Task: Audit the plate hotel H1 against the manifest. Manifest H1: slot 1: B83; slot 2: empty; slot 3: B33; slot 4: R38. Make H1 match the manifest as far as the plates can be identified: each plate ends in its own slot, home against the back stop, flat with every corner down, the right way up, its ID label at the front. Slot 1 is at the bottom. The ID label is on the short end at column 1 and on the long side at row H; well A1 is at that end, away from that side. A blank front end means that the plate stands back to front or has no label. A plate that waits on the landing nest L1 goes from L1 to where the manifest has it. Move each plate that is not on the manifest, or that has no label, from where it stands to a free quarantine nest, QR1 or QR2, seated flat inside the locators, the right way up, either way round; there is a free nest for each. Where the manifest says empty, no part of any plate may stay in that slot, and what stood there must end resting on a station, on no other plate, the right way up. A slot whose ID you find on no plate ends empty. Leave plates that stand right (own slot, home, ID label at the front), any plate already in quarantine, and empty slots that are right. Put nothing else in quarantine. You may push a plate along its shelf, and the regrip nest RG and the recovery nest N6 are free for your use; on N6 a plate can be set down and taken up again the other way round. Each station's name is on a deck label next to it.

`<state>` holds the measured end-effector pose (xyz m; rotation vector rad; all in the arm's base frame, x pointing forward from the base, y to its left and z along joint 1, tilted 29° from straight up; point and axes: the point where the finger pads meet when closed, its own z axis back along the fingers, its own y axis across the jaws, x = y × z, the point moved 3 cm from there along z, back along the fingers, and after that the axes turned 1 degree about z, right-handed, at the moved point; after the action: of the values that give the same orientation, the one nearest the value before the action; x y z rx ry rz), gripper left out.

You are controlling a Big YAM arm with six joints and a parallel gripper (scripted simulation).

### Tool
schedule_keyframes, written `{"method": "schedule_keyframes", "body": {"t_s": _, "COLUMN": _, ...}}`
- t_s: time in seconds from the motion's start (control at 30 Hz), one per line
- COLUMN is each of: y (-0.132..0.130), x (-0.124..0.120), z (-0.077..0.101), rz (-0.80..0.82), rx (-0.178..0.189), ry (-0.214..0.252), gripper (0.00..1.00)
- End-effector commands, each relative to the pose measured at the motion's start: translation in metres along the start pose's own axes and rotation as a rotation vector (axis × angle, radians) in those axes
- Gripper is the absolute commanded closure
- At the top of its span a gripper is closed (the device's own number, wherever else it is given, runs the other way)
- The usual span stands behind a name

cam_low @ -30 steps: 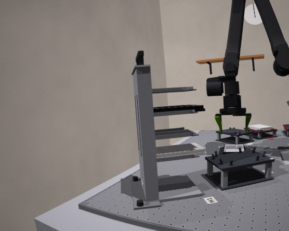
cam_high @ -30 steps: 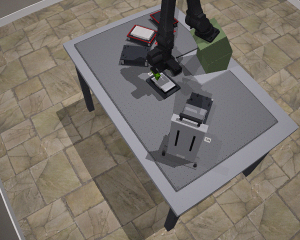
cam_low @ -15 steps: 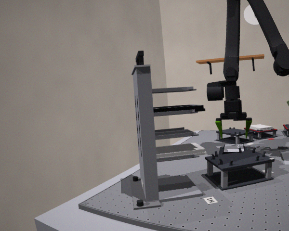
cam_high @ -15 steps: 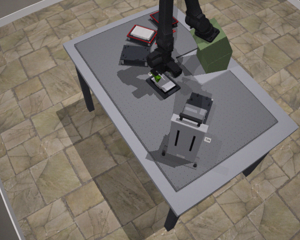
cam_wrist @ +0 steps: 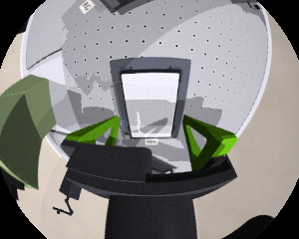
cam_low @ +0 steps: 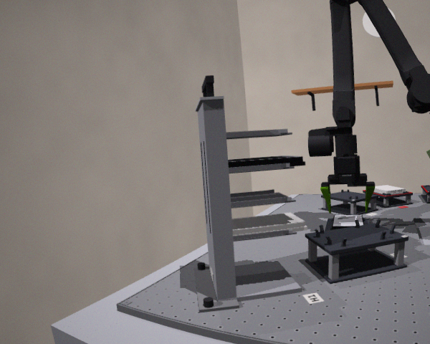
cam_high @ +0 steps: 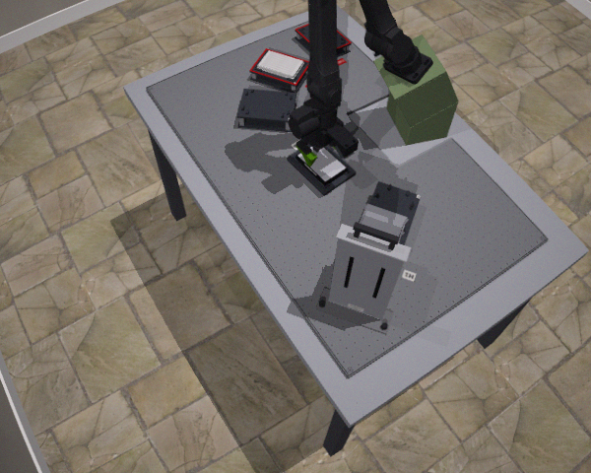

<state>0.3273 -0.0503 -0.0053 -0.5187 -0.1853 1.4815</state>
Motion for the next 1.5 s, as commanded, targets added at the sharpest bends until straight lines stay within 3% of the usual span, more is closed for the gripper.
{"method": "schedule_keyframes", "body": {"t_s": 0.0, "y": -0.004, "x": -0.003, "z": -0.006, "rz": 0.005, "rx": -0.010, "ry": 0.001, "gripper": 0.00}}
{"method": "schedule_keyframes", "body": {"t_s": 0.8, "y": -0.003, "x": -0.003, "z": -0.036, "rz": 0.006, "rx": -0.007, "ry": 0.001, "gripper": 0.00}}
{"method": "schedule_keyframes", "body": {"t_s": 1.0, "y": -0.001, "x": 0.001, "z": -0.032, "rz": 0.006, "rx": -0.007, "ry": -0.003, "gripper": 0.00}}
{"method": "schedule_keyframes", "body": {"t_s": 1.03, "y": -0.001, "x": 0.001, "z": -0.032, "rz": 0.006, "rx": -0.007, "ry": -0.003, "gripper": 0.14}}
{"method": "schedule_keyframes", "body": {"t_s": 1.47, "y": -0.001, "x": 0.001, "z": -0.032, "rz": 0.006, "rx": -0.007, "ry": -0.003, "gripper": 0.14}}
